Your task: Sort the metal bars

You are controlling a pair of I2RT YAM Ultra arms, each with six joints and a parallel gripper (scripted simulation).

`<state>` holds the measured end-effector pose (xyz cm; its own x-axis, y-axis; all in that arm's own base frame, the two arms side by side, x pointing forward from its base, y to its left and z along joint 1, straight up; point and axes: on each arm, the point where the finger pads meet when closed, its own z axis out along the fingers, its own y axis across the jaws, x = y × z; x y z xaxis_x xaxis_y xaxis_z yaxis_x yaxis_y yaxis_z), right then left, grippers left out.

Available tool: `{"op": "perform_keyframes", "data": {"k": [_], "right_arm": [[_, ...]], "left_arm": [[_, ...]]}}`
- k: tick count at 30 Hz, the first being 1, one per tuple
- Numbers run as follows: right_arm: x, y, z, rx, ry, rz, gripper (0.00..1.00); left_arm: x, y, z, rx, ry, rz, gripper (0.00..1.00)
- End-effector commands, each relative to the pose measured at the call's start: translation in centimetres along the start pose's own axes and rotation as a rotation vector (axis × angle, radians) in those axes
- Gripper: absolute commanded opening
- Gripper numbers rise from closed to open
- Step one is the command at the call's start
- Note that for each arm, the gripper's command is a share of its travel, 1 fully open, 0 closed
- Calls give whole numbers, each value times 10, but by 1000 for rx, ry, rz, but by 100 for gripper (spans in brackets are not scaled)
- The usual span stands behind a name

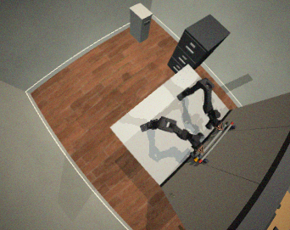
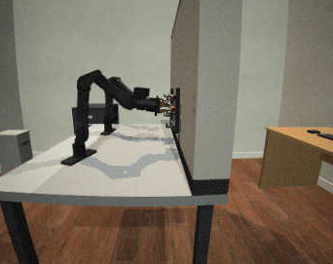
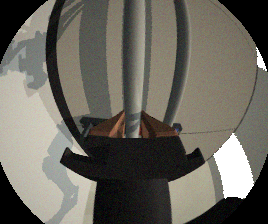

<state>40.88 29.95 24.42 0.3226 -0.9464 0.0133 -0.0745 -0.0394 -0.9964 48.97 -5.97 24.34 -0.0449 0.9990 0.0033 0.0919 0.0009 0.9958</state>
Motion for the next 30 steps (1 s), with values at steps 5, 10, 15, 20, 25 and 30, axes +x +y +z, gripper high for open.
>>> {"op": "perform_keyframes", "data": {"k": [5, 10, 15, 20, 25, 30], "right_arm": [[0, -45, -4, 83, 6, 14, 0], [1, -48, -4, 83, 6, 14, 0], [1, -52, -4, 83, 6, 14, 0], [1, -54, -5, 83, 6, 14, 0], [1, -55, -5, 83, 6, 14, 0], [1, -57, -5, 83, 6, 14, 0]], "left_arm": [[4, 46, -3, -91, 12, -4, 0], [4, 49, -3, -91, 12, -4, 0], [4, 53, -4, -91, 12, -4, 0], [4, 55, -4, -91, 12, -4, 0], [4, 56, -4, -91, 12, -4, 0], [4, 58, -4, -91, 12, -4, 0]]}}
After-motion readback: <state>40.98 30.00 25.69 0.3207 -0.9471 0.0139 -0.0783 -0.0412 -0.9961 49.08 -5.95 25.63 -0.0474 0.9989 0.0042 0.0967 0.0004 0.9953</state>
